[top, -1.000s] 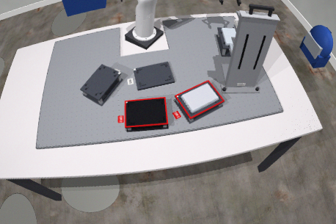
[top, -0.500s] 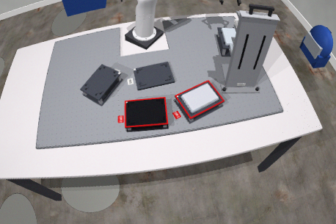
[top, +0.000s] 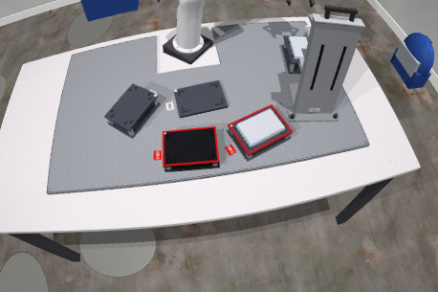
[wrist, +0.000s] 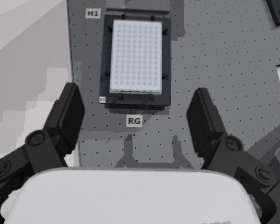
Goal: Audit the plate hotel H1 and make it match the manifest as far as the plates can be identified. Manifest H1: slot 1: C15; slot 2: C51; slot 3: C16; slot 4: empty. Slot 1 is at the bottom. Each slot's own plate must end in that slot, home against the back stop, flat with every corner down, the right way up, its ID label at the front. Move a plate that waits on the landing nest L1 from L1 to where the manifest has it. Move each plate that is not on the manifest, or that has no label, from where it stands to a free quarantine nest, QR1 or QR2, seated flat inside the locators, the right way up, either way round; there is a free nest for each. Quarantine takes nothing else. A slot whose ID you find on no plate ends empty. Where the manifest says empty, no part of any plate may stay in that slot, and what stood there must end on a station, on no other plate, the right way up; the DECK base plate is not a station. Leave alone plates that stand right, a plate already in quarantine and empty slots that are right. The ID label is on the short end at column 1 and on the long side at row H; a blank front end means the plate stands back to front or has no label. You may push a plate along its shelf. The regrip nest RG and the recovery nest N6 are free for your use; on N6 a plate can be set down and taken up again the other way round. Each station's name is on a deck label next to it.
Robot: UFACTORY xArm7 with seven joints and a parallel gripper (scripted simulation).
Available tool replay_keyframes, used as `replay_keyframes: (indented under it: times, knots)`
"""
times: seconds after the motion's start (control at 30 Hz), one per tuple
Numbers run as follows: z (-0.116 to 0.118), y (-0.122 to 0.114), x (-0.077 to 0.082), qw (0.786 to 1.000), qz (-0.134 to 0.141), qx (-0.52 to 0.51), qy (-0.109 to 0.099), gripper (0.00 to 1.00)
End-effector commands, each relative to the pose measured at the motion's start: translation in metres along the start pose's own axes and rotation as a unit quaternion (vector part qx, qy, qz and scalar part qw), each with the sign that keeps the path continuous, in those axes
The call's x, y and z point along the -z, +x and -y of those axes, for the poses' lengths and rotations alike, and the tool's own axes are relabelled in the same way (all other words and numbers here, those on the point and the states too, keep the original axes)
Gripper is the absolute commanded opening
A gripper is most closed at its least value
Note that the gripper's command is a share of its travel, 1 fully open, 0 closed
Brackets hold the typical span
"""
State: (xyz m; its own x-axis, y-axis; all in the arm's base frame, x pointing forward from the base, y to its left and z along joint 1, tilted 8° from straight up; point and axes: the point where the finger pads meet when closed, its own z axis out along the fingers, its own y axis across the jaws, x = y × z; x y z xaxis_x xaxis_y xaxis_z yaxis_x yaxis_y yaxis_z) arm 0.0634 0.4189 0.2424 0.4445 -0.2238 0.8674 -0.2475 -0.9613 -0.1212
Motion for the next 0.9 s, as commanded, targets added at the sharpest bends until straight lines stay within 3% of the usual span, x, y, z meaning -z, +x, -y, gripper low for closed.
replay_keyframes:
  times: [0.0, 0.17, 0.23, 0.73, 0.87]
  knots:
    - [0.0007, 0.0008, 0.0008, 0.999, 0.037, -0.001, 0.001, 1.00]
    - [0.0007, 0.0009, 0.0008, 0.997, 0.079, -0.001, 0.001, 1.00]
    - [0.0007, 0.0009, 0.0008, 0.997, 0.079, -0.001, 0.001, 1.00]
    - [0.0008, 0.0010, 0.0008, 0.979, 0.203, -0.001, 0.001, 1.00]
    - [0.0008, 0.0010, 0.0008, 0.976, 0.219, -0.001, 0.001, 1.00]
